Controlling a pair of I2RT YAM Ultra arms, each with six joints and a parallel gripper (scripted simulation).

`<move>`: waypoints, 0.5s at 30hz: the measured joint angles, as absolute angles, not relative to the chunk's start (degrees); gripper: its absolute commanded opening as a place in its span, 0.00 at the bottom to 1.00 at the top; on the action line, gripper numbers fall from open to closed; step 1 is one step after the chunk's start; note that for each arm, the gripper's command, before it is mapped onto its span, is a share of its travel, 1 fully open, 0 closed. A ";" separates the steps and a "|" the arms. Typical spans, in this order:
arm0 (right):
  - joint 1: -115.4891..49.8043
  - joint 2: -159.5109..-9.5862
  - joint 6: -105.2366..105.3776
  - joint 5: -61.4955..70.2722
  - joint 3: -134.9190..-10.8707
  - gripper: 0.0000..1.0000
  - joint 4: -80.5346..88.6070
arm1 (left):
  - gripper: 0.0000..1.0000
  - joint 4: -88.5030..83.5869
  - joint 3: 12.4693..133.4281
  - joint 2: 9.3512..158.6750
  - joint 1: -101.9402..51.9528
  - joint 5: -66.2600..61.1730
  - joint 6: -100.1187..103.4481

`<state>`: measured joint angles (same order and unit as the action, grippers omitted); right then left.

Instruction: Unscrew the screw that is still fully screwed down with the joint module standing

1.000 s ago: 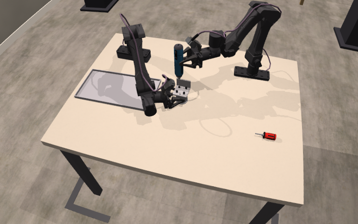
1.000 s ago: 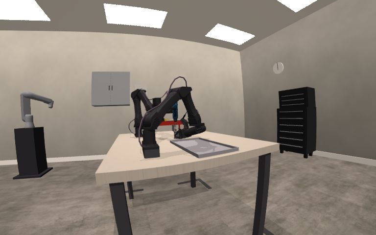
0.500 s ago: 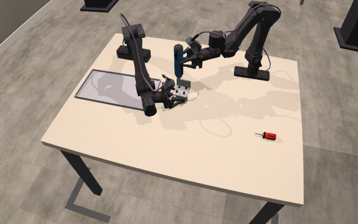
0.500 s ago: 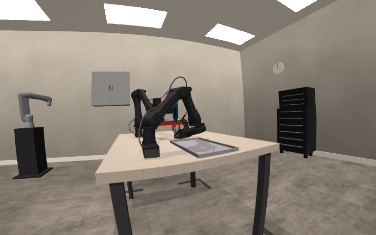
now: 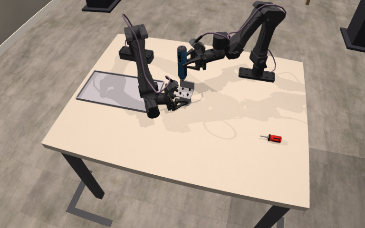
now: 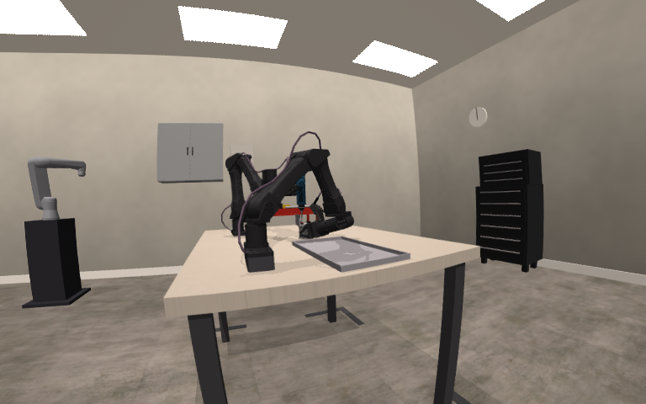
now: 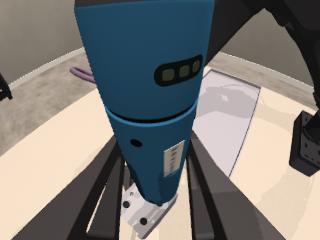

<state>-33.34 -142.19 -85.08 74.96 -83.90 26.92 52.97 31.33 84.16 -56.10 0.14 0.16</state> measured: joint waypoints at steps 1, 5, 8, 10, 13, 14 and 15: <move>-33.34 -142.19 -85.08 74.96 -83.90 0.59 26.92 | 0.42 52.97 31.33 84.16 -56.10 0.14 0.16; -33.34 -142.19 -85.08 74.96 -83.90 0.59 26.92 | 0.42 53.15 31.35 84.16 -56.10 0.14 0.16; -33.34 -142.19 -85.08 74.96 -83.90 0.59 26.92 | 0.42 53.47 31.09 84.33 -56.10 0.14 0.16; -33.34 -142.19 -85.08 74.96 -83.90 0.59 26.92 | 0.42 53.45 31.07 84.51 -56.10 0.14 0.16; -33.34 -142.19 -85.08 74.96 -83.90 0.59 26.92 | 0.42 53.74 31.05 84.47 -56.10 0.14 0.16; -33.34 -142.19 -85.08 74.96 -83.90 0.59 26.92 | 0.42 53.89 30.92 84.47 -56.10 0.14 0.16; -33.34 -142.19 -85.08 74.96 -83.90 0.59 26.92 | 0.42 54.04 30.85 84.60 -56.10 0.14 0.16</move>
